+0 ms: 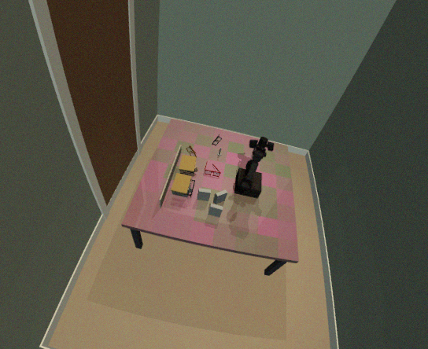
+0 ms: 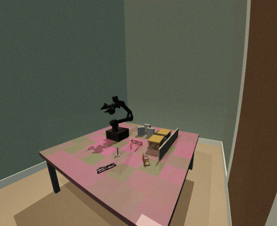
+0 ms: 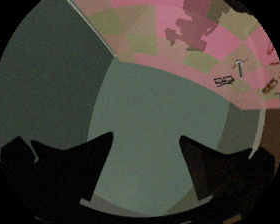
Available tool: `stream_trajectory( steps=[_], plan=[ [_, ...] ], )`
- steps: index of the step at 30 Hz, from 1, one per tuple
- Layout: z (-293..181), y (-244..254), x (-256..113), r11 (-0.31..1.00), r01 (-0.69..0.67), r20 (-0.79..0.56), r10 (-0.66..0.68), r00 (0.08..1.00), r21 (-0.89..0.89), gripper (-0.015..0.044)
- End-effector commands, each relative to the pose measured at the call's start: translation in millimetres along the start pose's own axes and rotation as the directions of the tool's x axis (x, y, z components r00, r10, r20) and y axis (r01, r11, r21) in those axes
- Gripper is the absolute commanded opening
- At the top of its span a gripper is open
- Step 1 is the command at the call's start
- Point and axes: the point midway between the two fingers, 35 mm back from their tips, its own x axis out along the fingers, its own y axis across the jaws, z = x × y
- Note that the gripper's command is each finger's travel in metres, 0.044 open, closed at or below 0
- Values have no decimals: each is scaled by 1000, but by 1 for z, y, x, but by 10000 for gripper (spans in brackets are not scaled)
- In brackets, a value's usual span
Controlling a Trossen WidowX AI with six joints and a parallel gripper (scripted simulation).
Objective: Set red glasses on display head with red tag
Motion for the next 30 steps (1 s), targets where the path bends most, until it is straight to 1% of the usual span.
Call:
stream_trajectory(
  steps=[1, 2, 8, 10, 12, 15, 17, 20, 23, 25, 28, 30],
  plan=[
    [0, 0, 0, 1000, 0, 0, 0, 1000, 0, 426],
    [0, 0, 0, 1000, 0, 0, 0, 1000, 0, 440],
    [0, 0, 0, 1000, 0, 0, 0, 1000, 0, 440],
    [-2, -3, 4, 998, 34, 13, -34, 999, -54, 388],
    [-8, -12, 16, 971, 132, 49, -125, 991, -201, 335],
    [-17, -32, 33, 855, 288, 113, -266, 957, -431, 256],
    [-22, -49, 44, 731, 376, 159, -351, 923, -570, 204],
    [-27, -79, 57, 485, 465, 232, -464, 855, -741, 200],
    [-29, -114, 65, 191, 481, 310, -555, 772, -856, 200],
    [-28, -140, 68, -15, 446, 364, -602, 711, -895, 200],
    [-23, -181, 66, -310, 322, 447, -650, 615, -894, 200],
    [-18, -204, 62, -452, 224, 493, -665, 561, -864, 200]
  ],
)
